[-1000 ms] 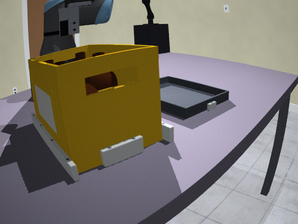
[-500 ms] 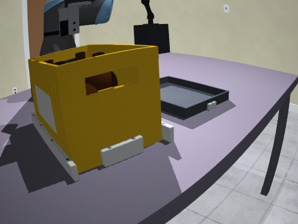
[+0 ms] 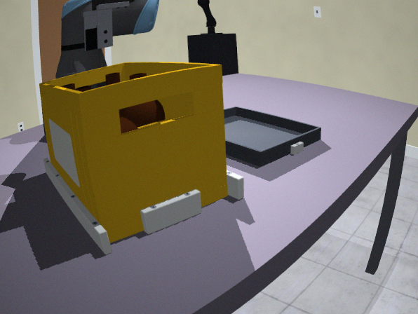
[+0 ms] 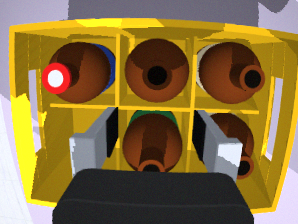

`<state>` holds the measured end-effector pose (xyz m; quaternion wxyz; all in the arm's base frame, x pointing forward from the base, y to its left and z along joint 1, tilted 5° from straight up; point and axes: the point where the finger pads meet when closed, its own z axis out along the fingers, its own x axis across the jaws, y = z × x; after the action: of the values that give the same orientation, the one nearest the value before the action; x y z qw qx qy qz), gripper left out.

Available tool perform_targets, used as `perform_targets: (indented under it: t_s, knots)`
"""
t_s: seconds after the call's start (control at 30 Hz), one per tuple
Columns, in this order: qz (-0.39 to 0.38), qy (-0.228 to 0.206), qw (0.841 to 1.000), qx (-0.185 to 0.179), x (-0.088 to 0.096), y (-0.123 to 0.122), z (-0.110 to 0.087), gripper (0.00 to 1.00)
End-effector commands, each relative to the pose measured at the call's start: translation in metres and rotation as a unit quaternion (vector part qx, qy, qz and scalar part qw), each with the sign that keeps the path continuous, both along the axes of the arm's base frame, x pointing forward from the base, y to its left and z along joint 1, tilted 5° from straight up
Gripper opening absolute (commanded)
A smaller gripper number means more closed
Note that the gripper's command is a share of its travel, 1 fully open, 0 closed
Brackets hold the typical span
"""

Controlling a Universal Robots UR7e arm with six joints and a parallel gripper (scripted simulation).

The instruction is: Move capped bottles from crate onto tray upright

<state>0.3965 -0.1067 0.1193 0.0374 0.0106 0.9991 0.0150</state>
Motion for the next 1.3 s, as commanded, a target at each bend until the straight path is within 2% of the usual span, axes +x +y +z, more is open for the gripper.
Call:
perform_targets:
  t_s: [0.0,0.37,0.47,0.93,1.27]
  knots:
    - [0.0,-0.001,1.0,0.0,0.001,0.011,0.001,1.0]
    - [0.0,-0.001,1.0,0.0,0.005,0.047,0.002,1.0]
    - [0.0,-0.001,1.0,0.0,0.004,0.044,0.002,1.0]
    - [0.0,-0.001,1.0,0.0,0.003,0.085,0.003,1.0]
    - [0.0,-0.001,1.0,0.0,0.002,0.084,0.003,1.0]
